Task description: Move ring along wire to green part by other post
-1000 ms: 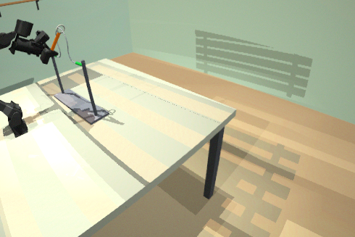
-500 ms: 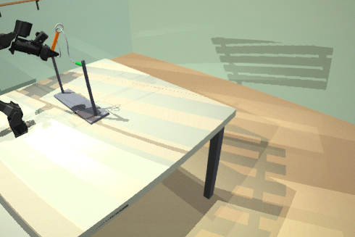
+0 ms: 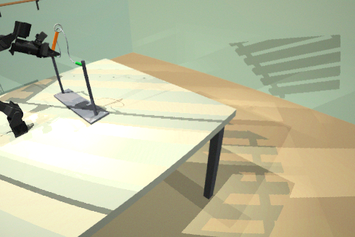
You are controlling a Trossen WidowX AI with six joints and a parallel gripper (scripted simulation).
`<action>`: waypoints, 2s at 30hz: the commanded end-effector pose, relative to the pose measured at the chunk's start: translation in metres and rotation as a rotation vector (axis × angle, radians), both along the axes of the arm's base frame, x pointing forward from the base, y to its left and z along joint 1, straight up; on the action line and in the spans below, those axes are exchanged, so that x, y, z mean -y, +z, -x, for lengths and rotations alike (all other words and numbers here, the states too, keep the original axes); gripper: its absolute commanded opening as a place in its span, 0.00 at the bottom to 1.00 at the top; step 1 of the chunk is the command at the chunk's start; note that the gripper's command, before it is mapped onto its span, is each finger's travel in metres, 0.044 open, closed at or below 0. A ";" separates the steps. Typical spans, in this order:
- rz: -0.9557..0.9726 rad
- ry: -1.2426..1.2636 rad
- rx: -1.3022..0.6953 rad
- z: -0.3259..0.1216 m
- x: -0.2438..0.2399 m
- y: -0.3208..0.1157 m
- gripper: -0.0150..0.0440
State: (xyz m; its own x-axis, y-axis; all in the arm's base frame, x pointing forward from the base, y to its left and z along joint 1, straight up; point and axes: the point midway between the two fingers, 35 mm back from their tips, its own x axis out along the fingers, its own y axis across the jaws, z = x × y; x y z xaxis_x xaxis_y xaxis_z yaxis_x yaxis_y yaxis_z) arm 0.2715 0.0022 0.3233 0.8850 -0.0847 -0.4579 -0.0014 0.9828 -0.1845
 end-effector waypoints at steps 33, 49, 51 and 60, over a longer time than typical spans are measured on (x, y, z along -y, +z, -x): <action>0.539 -0.010 0.065 -0.002 0.020 0.007 0.00; 0.776 -0.014 0.093 -0.003 0.026 0.014 0.00; 0.806 -0.014 0.097 -0.003 0.027 0.015 0.00; 0.940 -0.017 0.112 -0.003 0.030 0.019 0.00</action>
